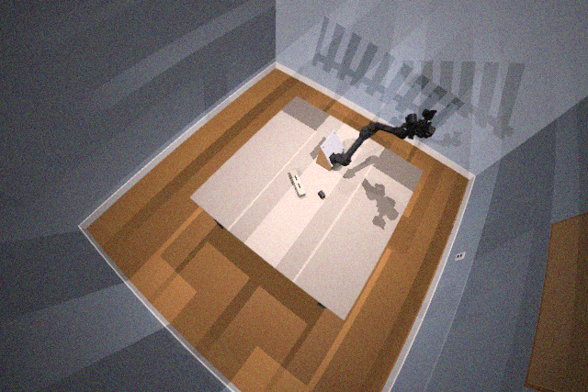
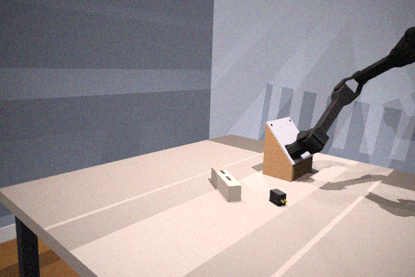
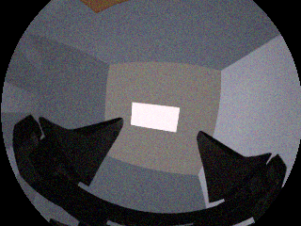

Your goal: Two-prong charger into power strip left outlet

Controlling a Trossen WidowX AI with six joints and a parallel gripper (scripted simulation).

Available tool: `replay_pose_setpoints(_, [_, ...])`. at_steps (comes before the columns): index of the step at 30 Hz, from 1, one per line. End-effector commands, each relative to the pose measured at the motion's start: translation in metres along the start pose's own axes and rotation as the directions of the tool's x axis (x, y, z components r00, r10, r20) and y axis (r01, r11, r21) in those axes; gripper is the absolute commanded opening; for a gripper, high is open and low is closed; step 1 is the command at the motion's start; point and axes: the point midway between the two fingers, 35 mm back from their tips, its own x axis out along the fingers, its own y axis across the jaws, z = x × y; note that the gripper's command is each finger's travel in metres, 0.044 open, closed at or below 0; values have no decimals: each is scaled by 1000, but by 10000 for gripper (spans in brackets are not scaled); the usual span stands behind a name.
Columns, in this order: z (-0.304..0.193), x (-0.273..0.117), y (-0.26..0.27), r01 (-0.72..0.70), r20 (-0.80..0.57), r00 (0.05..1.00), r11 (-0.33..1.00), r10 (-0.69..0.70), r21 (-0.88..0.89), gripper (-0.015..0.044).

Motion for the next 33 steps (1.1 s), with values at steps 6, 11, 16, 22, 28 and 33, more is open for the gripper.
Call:
replay_pose_setpoints(6, [73, -15, 103, -129, 223, 960, 974, 170, -188, 440])
replay_pose_setpoints(11, [95, -27, 144, -185, 277, 929, 957, 245, -223, 440])
replay_pose_setpoints(16, [117, -45, 209, -274, 343, 858, 905, 383, -325, 440])
replay_pose_setpoints(22, [129, -76, 289, -380, 382, 737, 809, 557, -448, 440])
replay_pose_setpoints(28, [125, -114, 361, -477, 374, 592, 685, 714, -551, 440])
replay_pose_setpoints(33, [110, -147, 410, -551, 336, 466, 566, 818, -613, 440])
